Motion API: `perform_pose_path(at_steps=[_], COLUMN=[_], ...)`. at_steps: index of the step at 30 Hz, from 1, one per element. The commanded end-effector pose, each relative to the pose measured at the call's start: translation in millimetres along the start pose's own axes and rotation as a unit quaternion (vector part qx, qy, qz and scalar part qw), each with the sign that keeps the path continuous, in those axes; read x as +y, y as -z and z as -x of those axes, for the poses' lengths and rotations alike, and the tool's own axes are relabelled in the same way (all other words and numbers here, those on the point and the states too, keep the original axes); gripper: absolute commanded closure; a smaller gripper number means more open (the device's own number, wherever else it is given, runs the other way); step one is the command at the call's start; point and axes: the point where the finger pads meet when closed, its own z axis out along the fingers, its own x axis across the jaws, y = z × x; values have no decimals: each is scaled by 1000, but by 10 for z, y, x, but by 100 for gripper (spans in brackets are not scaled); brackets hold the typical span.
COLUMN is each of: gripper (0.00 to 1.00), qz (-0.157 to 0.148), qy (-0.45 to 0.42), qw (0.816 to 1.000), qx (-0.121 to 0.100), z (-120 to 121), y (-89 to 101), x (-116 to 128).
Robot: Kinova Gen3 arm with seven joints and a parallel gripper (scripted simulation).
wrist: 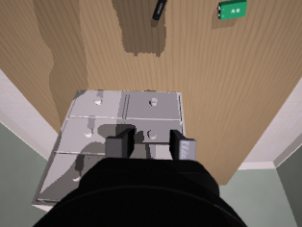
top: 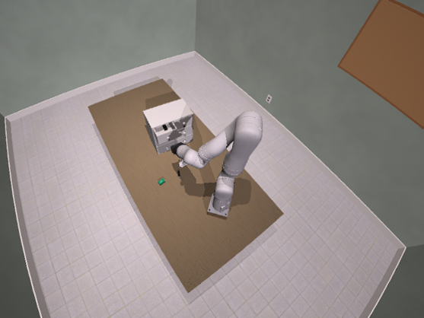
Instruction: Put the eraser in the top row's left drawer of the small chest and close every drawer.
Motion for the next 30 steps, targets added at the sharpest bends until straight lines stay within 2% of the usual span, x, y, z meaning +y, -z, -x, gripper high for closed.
perform_pose_path(at_steps=[1, 22, 30], gripper=[100, 100, 100], qz=[1, 1, 1], qy=[-1, -1, -1], qw=[1000, 1000, 1000], qx=[-1, -1, -1], z=[8, 7, 8], y=[-1, -3, -90], x=[3, 4, 41])
